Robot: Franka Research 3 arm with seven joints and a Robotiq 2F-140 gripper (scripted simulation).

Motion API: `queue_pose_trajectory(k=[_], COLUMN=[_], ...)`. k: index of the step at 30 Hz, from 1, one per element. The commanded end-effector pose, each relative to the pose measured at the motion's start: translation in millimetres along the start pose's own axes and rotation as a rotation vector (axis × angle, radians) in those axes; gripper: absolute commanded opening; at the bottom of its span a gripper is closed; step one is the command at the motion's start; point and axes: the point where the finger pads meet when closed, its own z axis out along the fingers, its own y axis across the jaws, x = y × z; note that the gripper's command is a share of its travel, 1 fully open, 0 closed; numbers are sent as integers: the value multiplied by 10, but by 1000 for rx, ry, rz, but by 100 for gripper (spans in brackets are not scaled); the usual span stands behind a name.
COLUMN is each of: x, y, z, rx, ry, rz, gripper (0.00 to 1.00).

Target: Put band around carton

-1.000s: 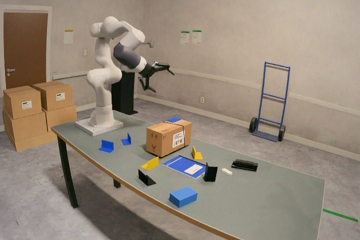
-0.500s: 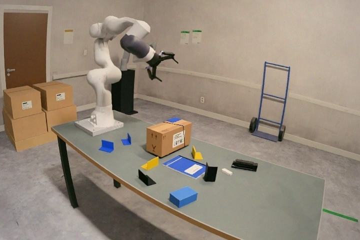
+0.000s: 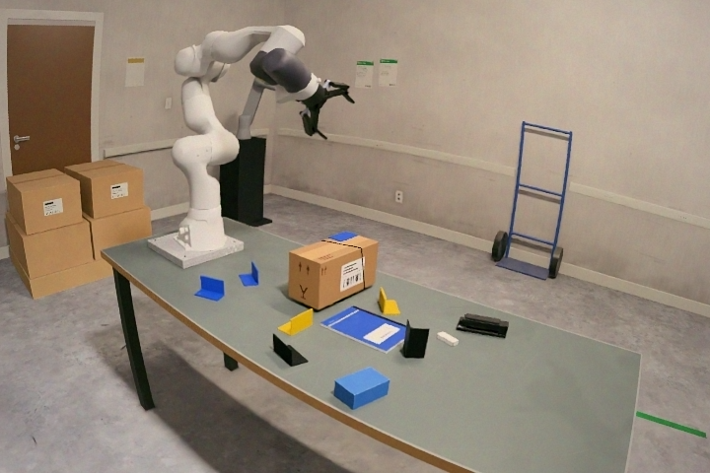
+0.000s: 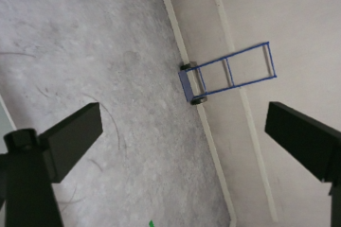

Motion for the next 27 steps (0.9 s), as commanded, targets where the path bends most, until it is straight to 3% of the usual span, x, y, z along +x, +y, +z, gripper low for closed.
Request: queue_pose_trajectory(k=[1,11,13,27], x=[-27,-326,-326,-724], y=[-91,-574,-574,-1212], z=[35,41,41,-53], rx=[36,181,181,388], ry=[1,-47,-47,-115], rz=[35,70,70,86], gripper=[100,100,100,100])
